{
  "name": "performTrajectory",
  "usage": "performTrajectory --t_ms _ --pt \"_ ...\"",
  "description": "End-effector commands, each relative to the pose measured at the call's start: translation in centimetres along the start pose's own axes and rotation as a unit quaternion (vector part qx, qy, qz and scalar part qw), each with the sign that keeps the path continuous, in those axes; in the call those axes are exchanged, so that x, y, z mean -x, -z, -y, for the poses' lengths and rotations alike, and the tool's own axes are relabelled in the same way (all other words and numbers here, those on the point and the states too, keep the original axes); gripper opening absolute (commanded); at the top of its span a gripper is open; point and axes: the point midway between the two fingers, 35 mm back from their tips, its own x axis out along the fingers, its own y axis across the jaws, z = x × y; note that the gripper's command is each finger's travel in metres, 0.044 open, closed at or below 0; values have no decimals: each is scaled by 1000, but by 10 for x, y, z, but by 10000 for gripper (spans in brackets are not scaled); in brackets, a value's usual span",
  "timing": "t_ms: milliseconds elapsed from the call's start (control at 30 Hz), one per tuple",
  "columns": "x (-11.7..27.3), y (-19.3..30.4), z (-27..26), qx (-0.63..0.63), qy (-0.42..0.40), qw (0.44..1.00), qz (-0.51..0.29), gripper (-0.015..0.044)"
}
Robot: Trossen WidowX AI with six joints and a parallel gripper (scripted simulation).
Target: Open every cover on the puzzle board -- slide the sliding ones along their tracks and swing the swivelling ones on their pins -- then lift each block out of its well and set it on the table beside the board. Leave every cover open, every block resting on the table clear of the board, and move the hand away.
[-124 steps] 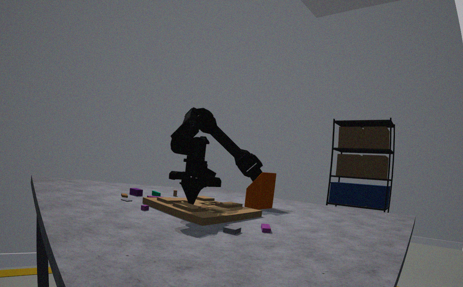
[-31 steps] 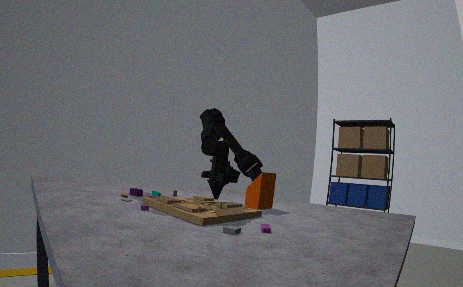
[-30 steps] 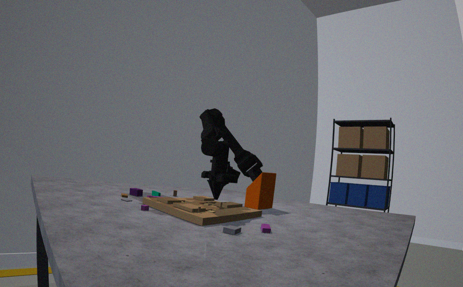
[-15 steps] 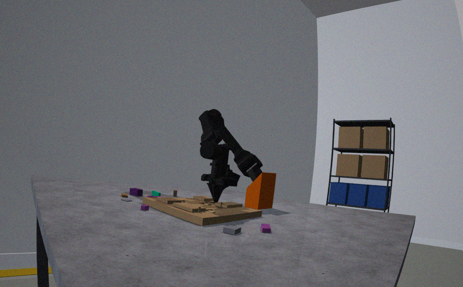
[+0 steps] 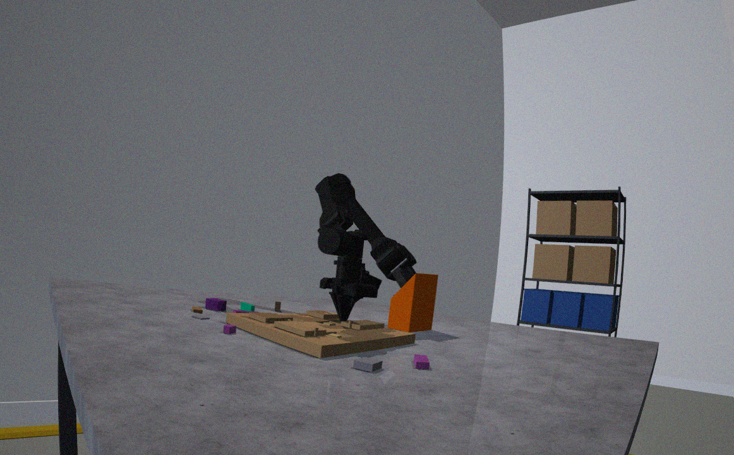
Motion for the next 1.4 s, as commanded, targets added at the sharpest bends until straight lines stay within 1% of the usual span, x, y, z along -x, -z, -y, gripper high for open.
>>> performTrajectory --t_ms 0,1367 --pt "-2 -5 -5 2 -3 1000 0 0" --pt "-3 -9 -8 1 -3 1000 0 0"
